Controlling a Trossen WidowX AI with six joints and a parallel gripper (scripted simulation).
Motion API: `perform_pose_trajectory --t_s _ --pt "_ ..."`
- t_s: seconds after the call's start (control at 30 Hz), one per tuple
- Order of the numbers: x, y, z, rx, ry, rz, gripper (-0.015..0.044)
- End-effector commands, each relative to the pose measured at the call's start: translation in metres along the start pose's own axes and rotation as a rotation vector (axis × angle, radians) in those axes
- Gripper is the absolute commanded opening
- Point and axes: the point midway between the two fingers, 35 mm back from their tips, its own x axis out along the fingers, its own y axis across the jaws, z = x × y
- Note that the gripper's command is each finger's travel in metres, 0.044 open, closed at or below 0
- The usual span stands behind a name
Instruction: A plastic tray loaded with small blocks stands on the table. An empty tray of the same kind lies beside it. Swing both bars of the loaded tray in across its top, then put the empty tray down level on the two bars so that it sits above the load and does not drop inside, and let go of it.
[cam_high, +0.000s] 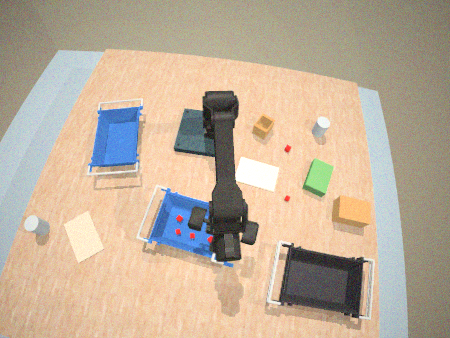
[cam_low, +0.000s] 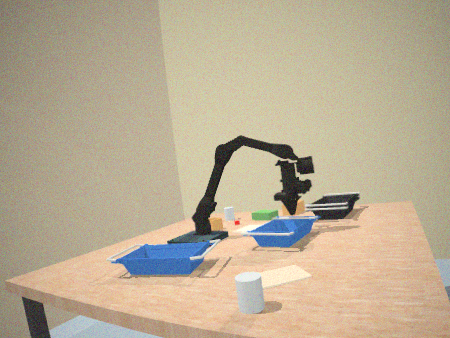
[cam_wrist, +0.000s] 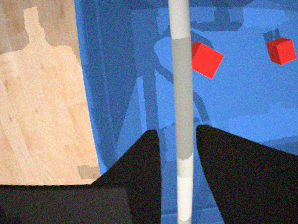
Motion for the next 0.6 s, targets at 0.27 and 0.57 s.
perform_pose_trajectory --t_s 0.27,0.57 --pt "-0.0135 0.0016 0.0011 -0.003 -0.011 0.004 0.0082" --pt "-0.0135 0.0016 0.0011 -0.003 -0.011 0.004 0.0082"
